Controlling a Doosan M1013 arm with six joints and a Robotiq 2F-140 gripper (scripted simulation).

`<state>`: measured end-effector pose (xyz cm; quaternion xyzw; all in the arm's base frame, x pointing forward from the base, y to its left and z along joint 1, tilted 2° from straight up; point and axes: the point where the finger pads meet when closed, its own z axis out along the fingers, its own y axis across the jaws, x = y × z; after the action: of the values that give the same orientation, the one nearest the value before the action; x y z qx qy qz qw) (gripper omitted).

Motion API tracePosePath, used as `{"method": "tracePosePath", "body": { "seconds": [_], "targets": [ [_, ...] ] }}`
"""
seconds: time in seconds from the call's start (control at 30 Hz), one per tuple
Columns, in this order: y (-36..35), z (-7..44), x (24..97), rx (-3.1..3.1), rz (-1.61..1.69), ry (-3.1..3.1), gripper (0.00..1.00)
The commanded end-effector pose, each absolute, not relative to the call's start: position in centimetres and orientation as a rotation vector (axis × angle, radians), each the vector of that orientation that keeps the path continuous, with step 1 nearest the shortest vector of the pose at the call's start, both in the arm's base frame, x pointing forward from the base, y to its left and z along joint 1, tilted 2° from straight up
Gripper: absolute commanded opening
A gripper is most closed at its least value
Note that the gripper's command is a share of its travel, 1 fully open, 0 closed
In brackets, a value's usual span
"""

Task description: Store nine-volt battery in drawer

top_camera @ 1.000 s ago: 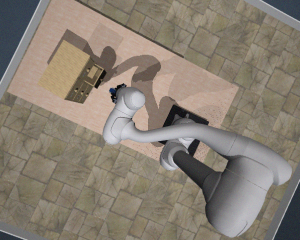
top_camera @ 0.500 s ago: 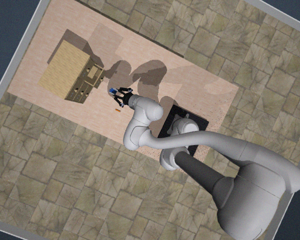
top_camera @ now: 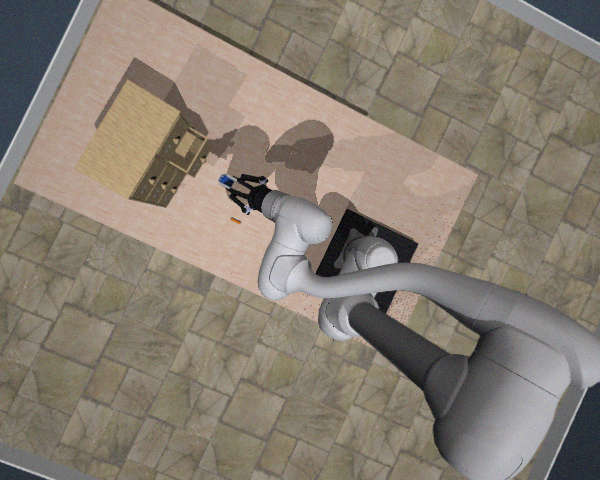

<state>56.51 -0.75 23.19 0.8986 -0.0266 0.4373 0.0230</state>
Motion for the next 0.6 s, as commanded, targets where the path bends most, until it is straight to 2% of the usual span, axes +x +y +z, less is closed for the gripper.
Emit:
{"method": "tracePosePath", "body": {
  "seconds": [0.0,0.57],
  "targets": [
    [-0.76,23.21,56.53,2.753,1.361,-0.099,0.14],
    [-0.31,23.03,56.40,2.748,1.399,-0.088,0.14]
  ]
}}
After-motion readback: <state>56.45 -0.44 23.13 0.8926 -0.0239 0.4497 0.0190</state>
